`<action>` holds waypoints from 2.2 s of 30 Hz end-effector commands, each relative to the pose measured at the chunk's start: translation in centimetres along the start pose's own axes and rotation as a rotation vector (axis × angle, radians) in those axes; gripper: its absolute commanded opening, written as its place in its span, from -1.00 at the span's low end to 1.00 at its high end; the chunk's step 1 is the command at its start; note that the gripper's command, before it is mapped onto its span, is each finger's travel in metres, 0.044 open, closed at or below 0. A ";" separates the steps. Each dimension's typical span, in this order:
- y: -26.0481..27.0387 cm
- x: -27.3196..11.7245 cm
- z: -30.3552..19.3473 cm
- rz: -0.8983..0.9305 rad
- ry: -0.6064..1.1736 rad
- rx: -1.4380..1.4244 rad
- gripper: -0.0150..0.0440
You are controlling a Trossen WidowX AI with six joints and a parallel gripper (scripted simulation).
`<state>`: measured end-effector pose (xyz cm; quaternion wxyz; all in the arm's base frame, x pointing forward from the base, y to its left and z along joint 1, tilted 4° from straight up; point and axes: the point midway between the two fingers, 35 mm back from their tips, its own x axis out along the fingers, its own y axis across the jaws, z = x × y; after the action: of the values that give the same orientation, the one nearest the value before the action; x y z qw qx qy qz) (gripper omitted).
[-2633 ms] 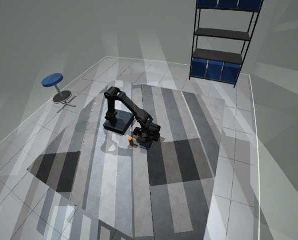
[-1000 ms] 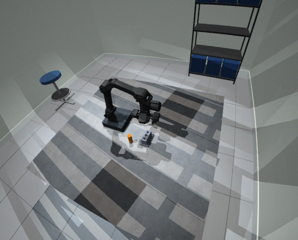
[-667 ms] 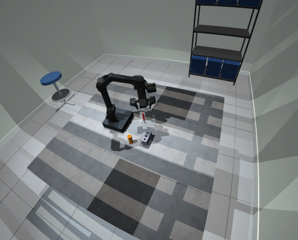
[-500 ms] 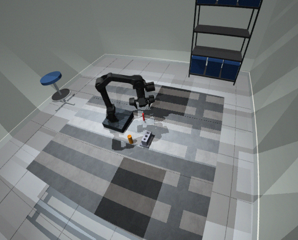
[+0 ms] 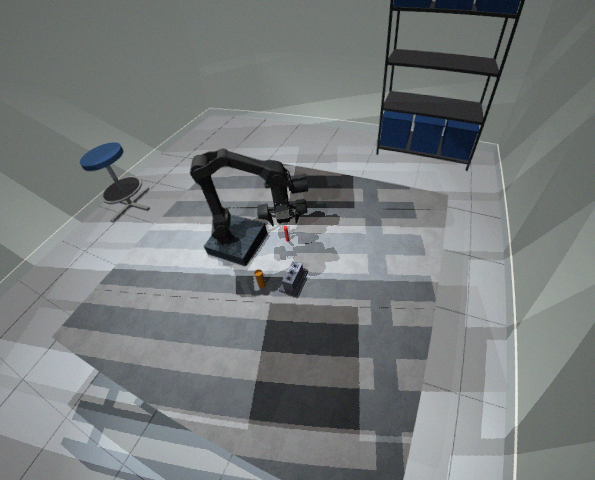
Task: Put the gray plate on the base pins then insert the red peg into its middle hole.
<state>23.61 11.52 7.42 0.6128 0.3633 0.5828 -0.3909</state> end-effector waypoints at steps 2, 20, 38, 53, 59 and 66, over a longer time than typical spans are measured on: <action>0.0 0.7 0.0 -0.001 0.000 -0.003 1.00; 0.2 3.7 0.0 -0.001 0.000 -0.003 1.00; 0.1 5.7 0.0 -0.002 0.000 -0.003 0.64; 0.1 5.7 0.0 -0.002 0.000 -0.003 -0.43; 0.1 5.5 0.0 -0.002 0.000 -0.003 -0.49; 0.4 3.8 -0.1 -0.001 0.000 -0.003 -0.49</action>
<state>23.73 11.34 2.61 0.6105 0.3584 0.5856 -0.3948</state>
